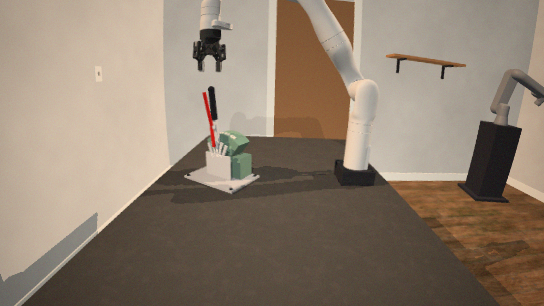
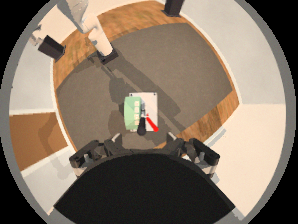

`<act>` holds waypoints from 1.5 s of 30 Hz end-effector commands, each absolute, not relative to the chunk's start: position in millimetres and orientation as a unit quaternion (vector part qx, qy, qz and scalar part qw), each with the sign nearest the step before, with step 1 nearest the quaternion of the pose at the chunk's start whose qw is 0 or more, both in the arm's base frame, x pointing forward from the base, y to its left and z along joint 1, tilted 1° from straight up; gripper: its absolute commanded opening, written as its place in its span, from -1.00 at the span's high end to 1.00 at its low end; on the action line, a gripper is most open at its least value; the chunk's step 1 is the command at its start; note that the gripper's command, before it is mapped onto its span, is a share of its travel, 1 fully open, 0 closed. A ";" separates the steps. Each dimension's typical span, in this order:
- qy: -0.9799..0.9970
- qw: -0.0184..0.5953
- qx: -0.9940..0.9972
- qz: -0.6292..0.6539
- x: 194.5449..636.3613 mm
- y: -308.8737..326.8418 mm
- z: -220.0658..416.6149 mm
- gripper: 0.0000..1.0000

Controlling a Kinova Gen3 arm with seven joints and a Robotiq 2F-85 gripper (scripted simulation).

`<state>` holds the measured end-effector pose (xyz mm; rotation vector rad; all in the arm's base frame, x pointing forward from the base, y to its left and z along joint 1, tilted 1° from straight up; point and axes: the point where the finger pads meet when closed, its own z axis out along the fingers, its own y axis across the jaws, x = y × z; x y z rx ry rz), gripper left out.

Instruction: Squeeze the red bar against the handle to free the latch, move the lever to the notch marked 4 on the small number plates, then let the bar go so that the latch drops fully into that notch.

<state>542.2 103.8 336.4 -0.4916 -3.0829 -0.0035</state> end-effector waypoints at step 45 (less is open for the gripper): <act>-0.987 0.009 -0.157 -0.002 541.6 103.8 315.9 -0.96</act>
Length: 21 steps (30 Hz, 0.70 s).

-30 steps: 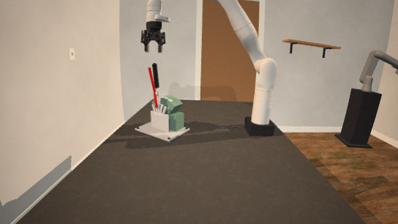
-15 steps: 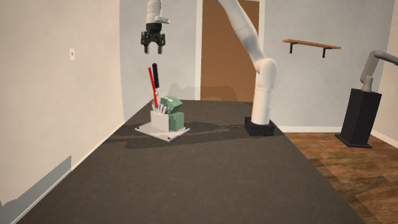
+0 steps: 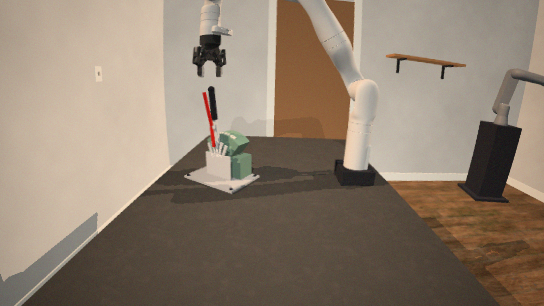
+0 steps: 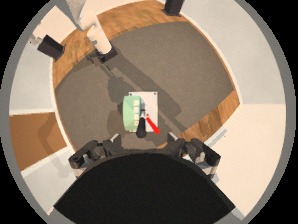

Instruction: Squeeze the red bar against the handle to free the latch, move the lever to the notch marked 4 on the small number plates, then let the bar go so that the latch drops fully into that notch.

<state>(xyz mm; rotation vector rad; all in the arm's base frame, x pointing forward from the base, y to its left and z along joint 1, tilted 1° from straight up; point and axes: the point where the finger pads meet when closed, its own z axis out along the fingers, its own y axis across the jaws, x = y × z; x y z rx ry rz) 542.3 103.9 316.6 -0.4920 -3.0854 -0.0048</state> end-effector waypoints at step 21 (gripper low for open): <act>-0.987 0.009 -0.157 -0.002 541.3 103.9 307.0 -0.96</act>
